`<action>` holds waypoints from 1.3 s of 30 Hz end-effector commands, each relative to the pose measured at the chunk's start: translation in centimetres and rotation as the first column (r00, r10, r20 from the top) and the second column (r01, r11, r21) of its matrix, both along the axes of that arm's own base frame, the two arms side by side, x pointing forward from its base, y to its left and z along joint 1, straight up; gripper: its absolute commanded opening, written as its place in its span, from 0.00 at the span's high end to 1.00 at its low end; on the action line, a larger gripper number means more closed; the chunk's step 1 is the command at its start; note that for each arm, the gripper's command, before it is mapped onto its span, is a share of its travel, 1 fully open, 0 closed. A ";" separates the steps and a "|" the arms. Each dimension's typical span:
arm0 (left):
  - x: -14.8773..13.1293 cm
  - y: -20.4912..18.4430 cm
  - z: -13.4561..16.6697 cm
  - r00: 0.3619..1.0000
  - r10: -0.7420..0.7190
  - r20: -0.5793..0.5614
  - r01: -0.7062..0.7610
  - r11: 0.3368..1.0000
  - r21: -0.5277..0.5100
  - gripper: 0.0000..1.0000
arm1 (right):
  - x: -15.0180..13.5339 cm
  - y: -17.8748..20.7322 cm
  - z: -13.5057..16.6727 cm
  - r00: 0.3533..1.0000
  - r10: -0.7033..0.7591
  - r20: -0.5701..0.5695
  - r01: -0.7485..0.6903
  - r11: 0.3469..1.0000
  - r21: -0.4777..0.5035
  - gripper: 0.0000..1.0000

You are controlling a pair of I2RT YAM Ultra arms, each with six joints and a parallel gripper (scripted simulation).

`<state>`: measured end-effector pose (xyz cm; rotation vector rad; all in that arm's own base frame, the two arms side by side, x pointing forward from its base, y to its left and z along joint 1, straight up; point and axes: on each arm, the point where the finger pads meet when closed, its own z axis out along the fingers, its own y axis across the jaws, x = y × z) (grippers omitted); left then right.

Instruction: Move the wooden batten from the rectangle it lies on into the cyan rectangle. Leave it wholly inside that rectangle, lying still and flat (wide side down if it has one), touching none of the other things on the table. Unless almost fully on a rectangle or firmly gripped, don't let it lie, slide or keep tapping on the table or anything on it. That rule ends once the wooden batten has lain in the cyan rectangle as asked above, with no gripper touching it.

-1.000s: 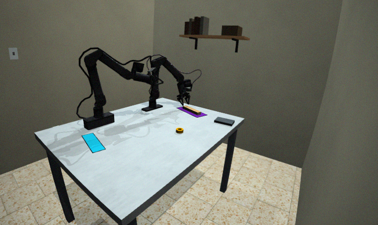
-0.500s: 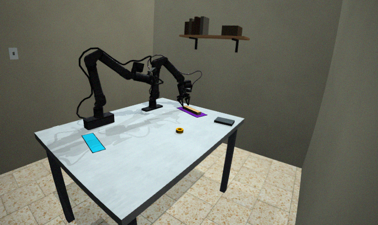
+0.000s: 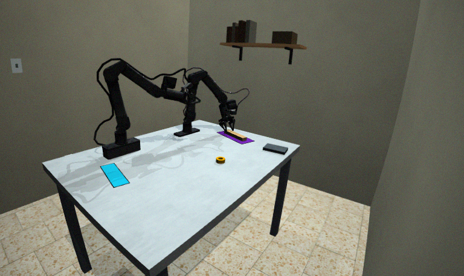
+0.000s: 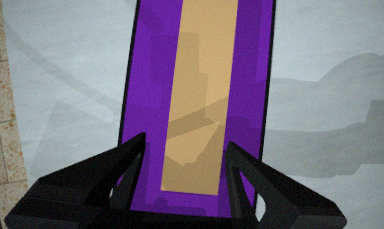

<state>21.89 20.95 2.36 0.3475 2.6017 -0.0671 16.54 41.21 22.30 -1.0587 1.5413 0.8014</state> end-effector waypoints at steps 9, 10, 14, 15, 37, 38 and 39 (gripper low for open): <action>0.3 -0.8 -1.3 1.000 0.003 0.000 -0.003 1.000 -0.023 0.36 | 0.3 0.7 1.3 1.000 -0.009 0.007 0.009 0.999 0.036 0.00; 0.3 -0.8 -1.3 1.000 0.003 0.000 -0.003 1.000 -0.023 0.36 | 0.3 0.7 1.3 1.000 -0.009 0.007 0.009 0.999 0.036 0.00; 0.3 -0.8 -1.3 1.000 0.003 0.000 -0.003 1.000 -0.023 0.44 | 0.3 0.7 1.3 1.000 -0.009 0.007 0.009 0.999 0.036 0.00; 0.3 -0.8 -1.3 1.000 0.003 0.000 -0.003 1.000 -0.023 0.44 | 0.3 0.7 1.3 1.000 -0.009 0.007 0.009 0.999 0.036 0.00; 0.2 -0.5 -0.7 1.000 0.000 -0.001 0.000 1.000 -0.022 0.65 | 0.3 0.7 1.3 1.000 -0.009 0.007 0.009 0.999 0.036 0.00; 0.4 -0.1 -0.2 1.000 -0.001 0.004 0.001 1.000 -0.013 0.65 | 0.3 0.7 1.3 1.000 -0.009 0.007 0.009 0.999 0.036 0.00; 0.4 0.0 0.5 1.000 -0.001 0.009 0.001 1.000 -0.004 0.65 | 0.3 0.7 1.3 1.000 -0.009 0.007 0.009 0.999 0.036 0.00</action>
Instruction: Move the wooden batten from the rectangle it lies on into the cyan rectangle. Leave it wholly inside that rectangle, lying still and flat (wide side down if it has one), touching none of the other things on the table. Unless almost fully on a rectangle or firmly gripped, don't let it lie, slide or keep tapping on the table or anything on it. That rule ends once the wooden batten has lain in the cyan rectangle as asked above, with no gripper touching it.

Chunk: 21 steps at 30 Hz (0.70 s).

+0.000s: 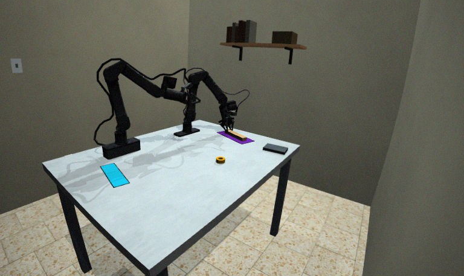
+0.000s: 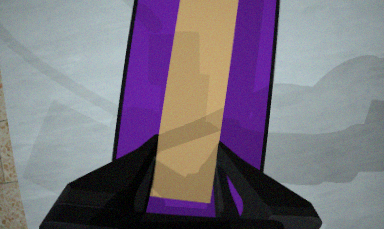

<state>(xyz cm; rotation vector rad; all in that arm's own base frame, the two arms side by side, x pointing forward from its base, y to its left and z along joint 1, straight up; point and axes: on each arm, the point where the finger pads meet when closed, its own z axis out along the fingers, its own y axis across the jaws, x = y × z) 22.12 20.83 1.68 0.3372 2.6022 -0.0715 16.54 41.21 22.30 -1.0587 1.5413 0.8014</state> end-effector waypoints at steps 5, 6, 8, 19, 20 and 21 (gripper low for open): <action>0.1 0.1 4.6 1.000 -0.008 0.010 0.008 1.000 0.002 0.65 | 0.3 0.7 1.3 1.000 -0.009 0.007 0.009 0.999 0.036 0.00; 0.1 0.1 5.4 1.000 -0.007 0.010 0.007 1.000 0.002 0.65 | 0.3 0.7 1.3 1.000 -0.009 0.007 0.009 0.999 0.036 0.00; 0.1 0.1 6.9 1.000 -0.007 0.010 0.007 1.000 0.002 0.65 | 0.3 0.7 1.3 1.000 -0.009 0.007 0.009 0.999 0.036 0.00; 0.1 0.0 7.2 1.000 -0.007 0.012 0.007 1.000 -0.010 0.65 | 0.4 0.1 0.5 1.000 -0.023 -0.020 0.022 1.000 -0.021 0.00; 0.1 0.0 7.2 1.000 -0.007 0.012 0.007 1.000 -0.010 0.65 | 0.5 -0.4 0.8 0.999 -0.030 -0.024 0.029 0.999 -0.034 0.00; 0.1 0.0 7.2 1.000 -0.007 0.012 0.007 1.000 -0.010 0.65 | 0.6 -0.9 0.8 0.999 -0.037 -0.032 0.035 0.998 -0.053 0.00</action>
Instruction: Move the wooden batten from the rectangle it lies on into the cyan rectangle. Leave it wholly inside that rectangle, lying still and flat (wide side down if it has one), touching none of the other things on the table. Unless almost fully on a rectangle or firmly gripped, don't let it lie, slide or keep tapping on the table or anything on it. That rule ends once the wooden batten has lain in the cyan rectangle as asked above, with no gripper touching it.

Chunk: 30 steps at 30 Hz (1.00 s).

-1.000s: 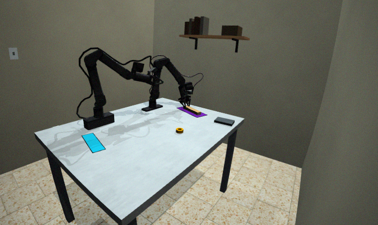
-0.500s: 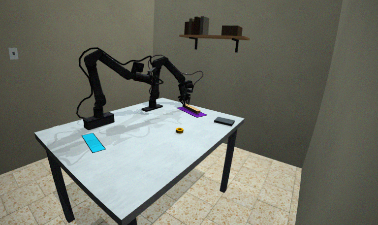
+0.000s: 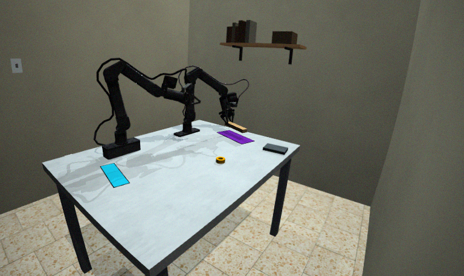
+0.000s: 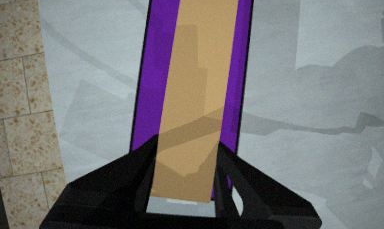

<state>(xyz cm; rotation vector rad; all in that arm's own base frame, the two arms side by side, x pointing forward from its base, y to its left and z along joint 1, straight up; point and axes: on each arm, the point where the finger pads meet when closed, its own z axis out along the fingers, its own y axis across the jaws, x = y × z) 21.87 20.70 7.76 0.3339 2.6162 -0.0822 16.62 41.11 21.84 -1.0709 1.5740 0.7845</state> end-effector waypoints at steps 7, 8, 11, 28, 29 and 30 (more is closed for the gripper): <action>0.4 0.1 1.1 1.000 -0.008 0.027 0.009 1.000 -0.004 0.65 | -0.1 -7.9 5.8 0.994 -0.090 -0.055 0.083 0.988 -0.128 0.00; 0.4 0.1 1.1 1.000 -0.008 0.027 0.009 1.000 -0.004 0.65 | -0.3 -9.0 6.6 0.994 -0.097 -0.055 0.089 0.988 -0.127 0.00; 0.4 0.1 1.1 1.000 -0.008 0.027 0.009 1.000 -0.004 0.65 | -0.7 -10.2 7.5 0.993 -0.102 -0.055 0.094 0.988 -0.125 0.00; 0.3 0.1 0.8 1.000 -0.003 0.020 0.003 1.000 -0.002 0.65 | -9.6 -31.6 13.5 0.976 -0.218 -0.020 0.217 0.975 -0.046 0.00; 0.4 0.1 0.9 1.000 0.009 0.020 -0.009 1.000 -0.004 0.65 | -10.7 -33.6 13.2 0.973 -0.229 -0.015 0.228 0.973 -0.032 0.00; 0.6 0.1 1.1 1.000 0.013 0.027 -0.014 1.000 0.007 0.65 | -11.8 -35.5 12.7 0.971 -0.240 -0.010 0.240 0.971 -0.018 0.00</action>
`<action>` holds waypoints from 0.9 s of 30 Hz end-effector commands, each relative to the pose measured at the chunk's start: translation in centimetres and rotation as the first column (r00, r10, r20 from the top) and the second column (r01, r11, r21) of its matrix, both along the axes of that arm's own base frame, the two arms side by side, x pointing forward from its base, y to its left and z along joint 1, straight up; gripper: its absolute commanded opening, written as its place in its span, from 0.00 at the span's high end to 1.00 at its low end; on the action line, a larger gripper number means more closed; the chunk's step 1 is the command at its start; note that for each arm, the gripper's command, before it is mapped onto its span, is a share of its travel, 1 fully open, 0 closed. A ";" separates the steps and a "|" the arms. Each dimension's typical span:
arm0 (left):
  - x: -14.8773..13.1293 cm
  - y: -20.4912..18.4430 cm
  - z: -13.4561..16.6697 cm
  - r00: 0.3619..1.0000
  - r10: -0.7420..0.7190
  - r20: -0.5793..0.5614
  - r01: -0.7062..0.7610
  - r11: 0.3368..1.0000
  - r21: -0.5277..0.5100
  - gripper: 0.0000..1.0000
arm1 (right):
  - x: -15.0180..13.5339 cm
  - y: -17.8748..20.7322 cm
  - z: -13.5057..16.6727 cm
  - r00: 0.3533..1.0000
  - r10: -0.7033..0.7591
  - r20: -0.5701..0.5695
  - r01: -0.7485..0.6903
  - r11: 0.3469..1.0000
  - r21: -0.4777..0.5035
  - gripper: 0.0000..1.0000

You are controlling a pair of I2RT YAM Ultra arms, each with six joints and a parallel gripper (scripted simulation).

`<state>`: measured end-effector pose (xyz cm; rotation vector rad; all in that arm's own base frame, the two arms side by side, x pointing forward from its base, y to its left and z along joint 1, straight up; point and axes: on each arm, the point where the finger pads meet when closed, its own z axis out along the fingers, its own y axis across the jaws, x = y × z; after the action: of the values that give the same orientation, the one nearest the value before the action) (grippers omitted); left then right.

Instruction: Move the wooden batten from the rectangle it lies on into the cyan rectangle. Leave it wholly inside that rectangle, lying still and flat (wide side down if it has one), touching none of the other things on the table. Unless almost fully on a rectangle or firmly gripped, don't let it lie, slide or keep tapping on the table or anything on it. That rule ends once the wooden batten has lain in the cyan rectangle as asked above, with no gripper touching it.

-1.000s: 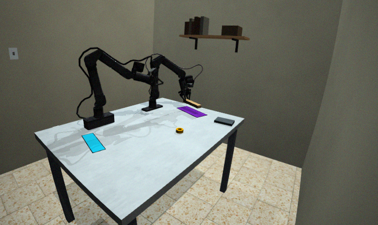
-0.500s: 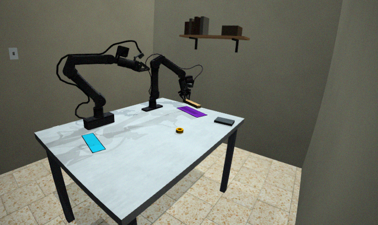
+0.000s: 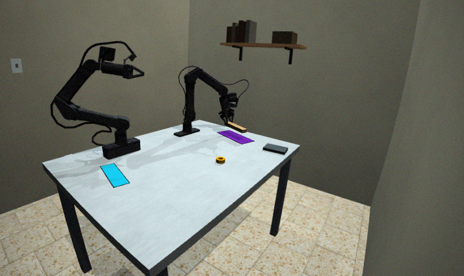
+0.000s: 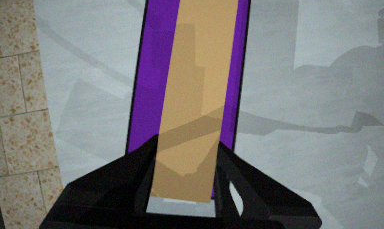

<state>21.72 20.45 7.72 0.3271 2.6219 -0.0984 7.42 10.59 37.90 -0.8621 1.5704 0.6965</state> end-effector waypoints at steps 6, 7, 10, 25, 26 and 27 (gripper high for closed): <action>0.9 -3.5 0.9 0.995 0.095 0.007 -0.095 0.995 -0.002 0.65 | -5.4 -9.1 -4.7 0.996 -0.086 -0.027 0.085 0.995 -0.048 0.00; 1.0 -4.8 1.0 0.994 0.108 0.003 -0.108 0.994 -0.005 0.65 | -5.6 -9.4 -4.7 0.996 -0.088 -0.022 0.087 0.995 -0.040 0.00; 0.9 -8.4 1.0 0.988 0.157 -0.010 -0.157 0.988 -0.010 0.65 | -5.8 -9.7 -4.7 0.996 -0.090 -0.016 0.090 0.996 -0.030 0.00; 2.2 -16.2 1.8 0.958 0.285 0.023 -0.285 0.958 0.011 0.65 | -5.9 -9.9 -4.5 0.996 -0.092 -0.008 0.092 0.996 -0.017 0.00; 2.4 -16.7 1.9 0.957 0.290 0.025 -0.290 0.957 0.011 0.65 | -5.9 -9.9 -4.5 0.996 -0.092 -0.008 0.092 0.996 -0.016 0.00; 2.9 -17.2 2.4 0.955 0.295 0.039 -0.295 0.955 0.009 0.65 | -5.9 -9.9 -4.5 0.996 -0.092 -0.008 0.092 0.996 -0.016 0.00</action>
<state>23.50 3.25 9.28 0.1253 2.6402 -0.0682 1.89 1.04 32.96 -0.8027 1.6360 0.6208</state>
